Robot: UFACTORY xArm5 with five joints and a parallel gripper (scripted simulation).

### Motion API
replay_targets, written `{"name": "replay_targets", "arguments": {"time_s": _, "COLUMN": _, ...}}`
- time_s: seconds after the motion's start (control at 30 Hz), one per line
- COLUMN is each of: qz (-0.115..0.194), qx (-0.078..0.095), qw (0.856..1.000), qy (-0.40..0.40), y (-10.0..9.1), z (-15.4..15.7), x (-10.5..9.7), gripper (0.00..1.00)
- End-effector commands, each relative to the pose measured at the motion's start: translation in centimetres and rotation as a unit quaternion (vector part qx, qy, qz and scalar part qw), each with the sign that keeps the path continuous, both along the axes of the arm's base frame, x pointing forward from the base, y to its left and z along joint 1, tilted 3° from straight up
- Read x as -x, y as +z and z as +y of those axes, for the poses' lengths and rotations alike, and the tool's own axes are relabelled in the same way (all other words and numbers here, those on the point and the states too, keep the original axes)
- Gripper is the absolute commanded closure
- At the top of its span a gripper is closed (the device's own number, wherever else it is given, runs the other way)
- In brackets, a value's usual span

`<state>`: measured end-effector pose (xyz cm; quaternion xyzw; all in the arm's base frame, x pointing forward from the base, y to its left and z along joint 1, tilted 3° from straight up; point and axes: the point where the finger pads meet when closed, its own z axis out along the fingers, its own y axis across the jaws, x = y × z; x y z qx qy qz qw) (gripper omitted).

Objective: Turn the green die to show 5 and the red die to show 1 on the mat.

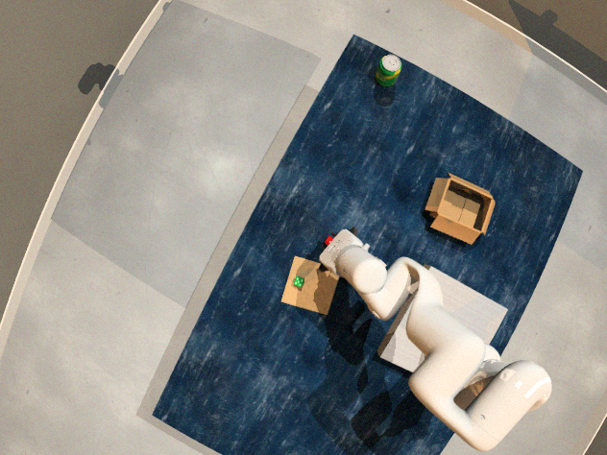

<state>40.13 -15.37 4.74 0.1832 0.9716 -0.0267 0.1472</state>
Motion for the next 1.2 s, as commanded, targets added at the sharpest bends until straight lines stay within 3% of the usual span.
{"name": "replay_targets", "arguments": {"time_s": 0.0, "qz": 0.059, "qx": -0.022, "qw": 0.998, "qy": 0.001, "y": -0.06, "z": -0.27, "x": -0.7, "gripper": 0.58}}
{"name": "replay_targets", "arguments": {"time_s": 0.23, "qz": 0.141, "qx": -0.054, "qw": 0.989, "qy": 0.003, "y": 0.4, "z": -0.61, "x": -1.56, "gripper": 0.58}}
{"name": "replay_targets", "arguments": {"time_s": 0.53, "qz": 0.158, "qx": -0.06, "qw": 0.986, "qy": 0.004, "y": 0.53, "z": -0.67, "x": -1.7, "gripper": 0.58}}
{"name": "replay_targets", "arguments": {"time_s": 0.57, "qz": 0.158, "qx": -0.06, "qw": 0.986, "qy": 0.004, "y": 0.53, "z": -0.67, "x": -1.7, "gripper": 0.0}}
{"name": "replay_targets", "arguments": {"time_s": 1.17, "qz": 0.157, "qx": -0.063, "qw": 0.985, "qy": -0.019, "y": 0.47, "z": -0.66, "x": -1.67, "gripper": 0.0}}
